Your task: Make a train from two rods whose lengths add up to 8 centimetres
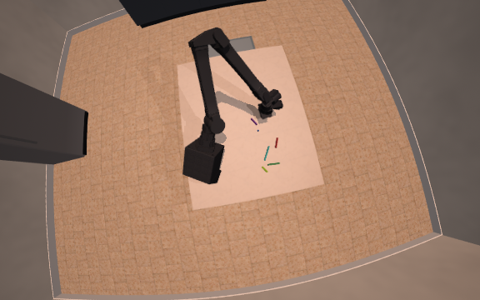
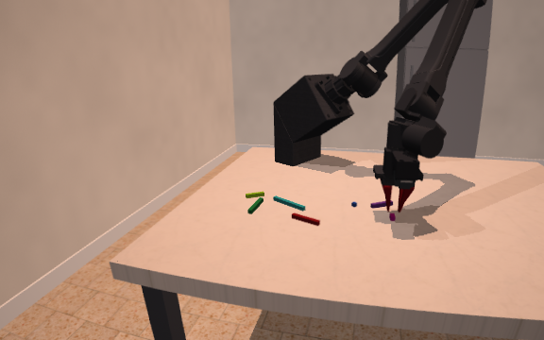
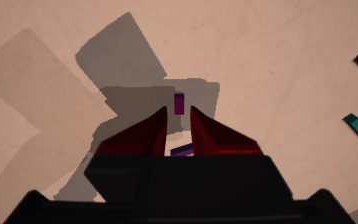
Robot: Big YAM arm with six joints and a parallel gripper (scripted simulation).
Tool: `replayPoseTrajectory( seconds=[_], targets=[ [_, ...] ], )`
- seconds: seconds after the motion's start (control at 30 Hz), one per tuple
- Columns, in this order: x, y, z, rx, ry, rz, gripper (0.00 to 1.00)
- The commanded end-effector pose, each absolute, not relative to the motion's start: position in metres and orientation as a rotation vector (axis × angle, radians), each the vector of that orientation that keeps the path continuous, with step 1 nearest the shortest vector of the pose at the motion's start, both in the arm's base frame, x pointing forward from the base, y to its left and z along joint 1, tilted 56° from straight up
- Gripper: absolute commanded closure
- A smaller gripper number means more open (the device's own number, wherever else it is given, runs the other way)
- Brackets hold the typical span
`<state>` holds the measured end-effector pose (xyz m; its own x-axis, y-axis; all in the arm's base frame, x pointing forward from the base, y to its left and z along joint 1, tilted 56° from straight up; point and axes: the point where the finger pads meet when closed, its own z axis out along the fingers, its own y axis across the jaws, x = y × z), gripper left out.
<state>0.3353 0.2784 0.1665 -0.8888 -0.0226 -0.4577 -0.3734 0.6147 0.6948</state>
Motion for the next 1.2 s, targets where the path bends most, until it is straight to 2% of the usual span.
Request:
replayPoseTrajectory(
  seconds=[0.0,1.17],
  targets=[
    [0.3372,0.2853,0.1670,-0.323,2.435,1.187,0.77],
    [0.3279,0.2824,0.1651,-0.323,2.429,1.188,0.77]
  ],
)
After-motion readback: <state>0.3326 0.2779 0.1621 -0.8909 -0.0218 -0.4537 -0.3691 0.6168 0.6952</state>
